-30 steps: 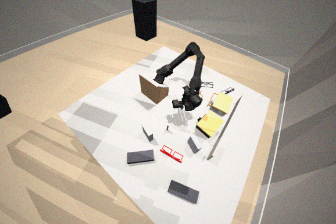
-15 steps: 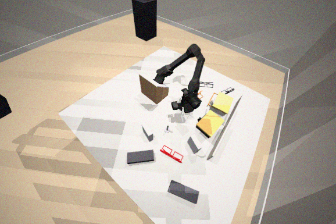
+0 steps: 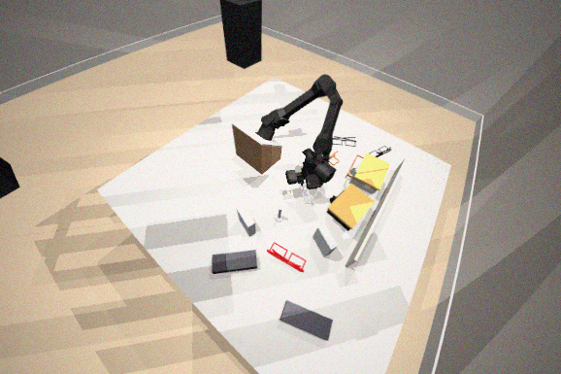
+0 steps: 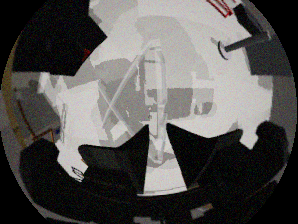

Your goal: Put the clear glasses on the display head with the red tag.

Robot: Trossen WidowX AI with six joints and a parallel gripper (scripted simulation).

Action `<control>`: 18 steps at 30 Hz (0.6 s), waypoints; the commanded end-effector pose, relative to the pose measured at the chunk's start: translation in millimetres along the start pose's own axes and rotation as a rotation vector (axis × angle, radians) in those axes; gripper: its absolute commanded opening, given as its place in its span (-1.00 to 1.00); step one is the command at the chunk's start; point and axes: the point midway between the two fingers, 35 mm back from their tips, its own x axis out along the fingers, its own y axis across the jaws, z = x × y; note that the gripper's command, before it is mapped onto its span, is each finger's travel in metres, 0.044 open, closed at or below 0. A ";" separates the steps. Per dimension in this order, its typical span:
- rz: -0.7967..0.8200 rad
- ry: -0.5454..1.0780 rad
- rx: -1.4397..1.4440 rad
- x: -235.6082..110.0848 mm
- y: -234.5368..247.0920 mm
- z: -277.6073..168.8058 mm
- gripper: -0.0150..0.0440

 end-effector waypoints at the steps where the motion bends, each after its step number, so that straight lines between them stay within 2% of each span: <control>1: 0.000 0.000 0.000 0.0 0.0 0.0 -0.11; 18: 0.000 0.000 0.000 0.0 0.0 0.0 -0.49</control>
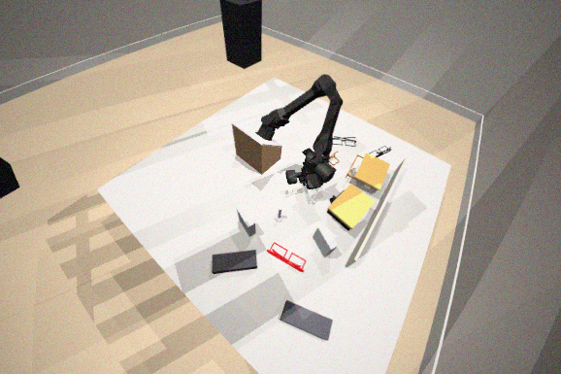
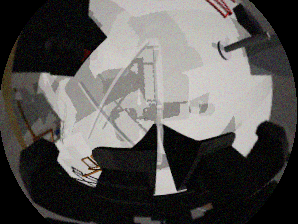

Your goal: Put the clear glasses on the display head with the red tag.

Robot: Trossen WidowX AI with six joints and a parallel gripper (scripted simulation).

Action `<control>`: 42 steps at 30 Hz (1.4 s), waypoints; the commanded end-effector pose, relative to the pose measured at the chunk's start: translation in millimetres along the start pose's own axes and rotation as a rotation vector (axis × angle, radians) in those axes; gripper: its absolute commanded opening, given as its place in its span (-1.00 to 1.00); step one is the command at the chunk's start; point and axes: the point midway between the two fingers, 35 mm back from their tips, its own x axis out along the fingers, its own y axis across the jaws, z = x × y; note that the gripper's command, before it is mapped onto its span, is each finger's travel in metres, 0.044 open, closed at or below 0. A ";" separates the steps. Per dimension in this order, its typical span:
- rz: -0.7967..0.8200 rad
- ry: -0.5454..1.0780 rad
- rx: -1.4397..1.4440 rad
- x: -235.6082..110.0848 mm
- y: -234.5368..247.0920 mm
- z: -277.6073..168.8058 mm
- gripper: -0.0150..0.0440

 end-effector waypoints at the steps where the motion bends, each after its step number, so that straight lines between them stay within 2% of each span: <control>1: 0.002 0.001 -0.002 0.1 0.2 -0.2 -0.49; 8: 0.001 -0.001 -0.001 -10.1 0.5 2.0 -0.49; 23: 0.005 -0.004 0.002 -101.9 -2.0 4.5 -0.49; 31: 0.002 -0.007 0.003 -104.3 -8.8 12.5 -0.49; 42: -0.012 -0.022 0.006 -110.8 -60.6 53.0 -0.49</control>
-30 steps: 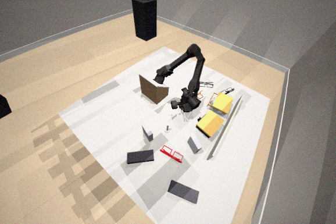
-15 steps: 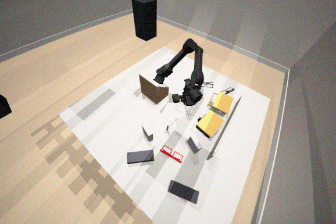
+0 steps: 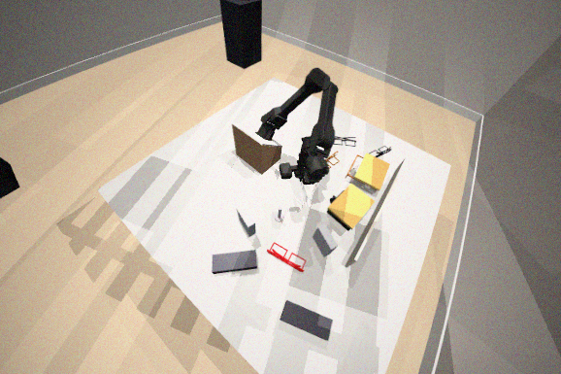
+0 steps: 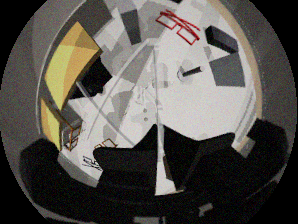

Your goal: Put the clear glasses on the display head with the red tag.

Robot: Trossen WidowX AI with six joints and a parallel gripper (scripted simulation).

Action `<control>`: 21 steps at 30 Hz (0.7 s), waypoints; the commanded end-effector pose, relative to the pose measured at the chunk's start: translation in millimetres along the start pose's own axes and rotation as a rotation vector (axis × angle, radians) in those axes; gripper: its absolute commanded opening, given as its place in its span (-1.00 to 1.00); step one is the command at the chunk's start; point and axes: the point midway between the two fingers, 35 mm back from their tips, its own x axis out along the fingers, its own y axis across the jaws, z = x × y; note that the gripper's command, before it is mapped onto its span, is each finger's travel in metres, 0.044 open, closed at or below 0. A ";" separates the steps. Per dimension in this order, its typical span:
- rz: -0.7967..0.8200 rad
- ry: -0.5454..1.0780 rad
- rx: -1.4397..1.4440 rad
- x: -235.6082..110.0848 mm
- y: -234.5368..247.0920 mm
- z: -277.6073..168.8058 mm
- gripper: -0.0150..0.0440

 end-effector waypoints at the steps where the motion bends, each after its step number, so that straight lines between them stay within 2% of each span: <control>1: -0.007 -0.006 -0.002 -2.3 -21.3 15.2 -0.49; 21: -0.002 0.003 -0.007 3.9 -139.2 56.5 -0.49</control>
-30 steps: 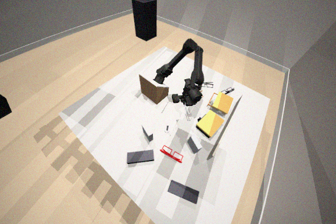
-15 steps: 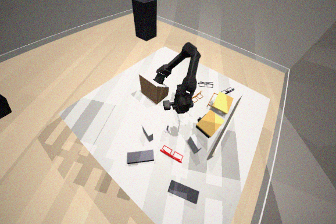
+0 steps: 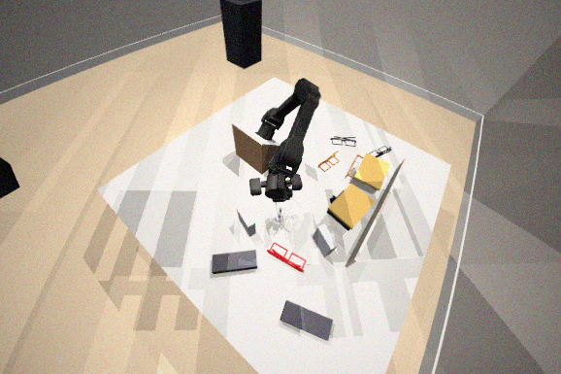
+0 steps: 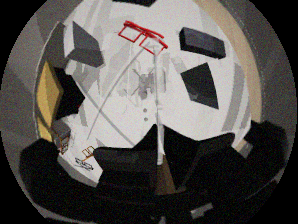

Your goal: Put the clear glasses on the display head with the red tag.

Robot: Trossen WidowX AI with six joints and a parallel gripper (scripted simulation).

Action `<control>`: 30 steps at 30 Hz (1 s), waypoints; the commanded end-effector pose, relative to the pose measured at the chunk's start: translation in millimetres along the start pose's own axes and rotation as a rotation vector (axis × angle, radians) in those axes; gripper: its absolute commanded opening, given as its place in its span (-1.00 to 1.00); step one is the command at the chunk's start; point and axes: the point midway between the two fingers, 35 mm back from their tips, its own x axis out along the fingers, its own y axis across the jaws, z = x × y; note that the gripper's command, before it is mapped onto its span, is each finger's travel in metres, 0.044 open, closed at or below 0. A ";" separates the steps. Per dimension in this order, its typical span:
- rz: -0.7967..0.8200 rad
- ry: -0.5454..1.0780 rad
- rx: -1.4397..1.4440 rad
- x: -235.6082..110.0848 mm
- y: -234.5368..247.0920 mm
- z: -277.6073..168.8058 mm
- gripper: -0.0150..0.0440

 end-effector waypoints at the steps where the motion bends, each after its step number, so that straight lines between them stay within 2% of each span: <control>1: 0.001 0.003 -0.006 2.3 -22.0 4.7 -0.49; 9: 0.001 0.003 -0.006 9.3 -23.0 5.4 -0.49; 18: 0.003 0.003 -0.007 61.8 -22.3 4.4 -0.49; 30: 0.003 0.003 -0.007 62.8 -27.8 -0.7 -0.49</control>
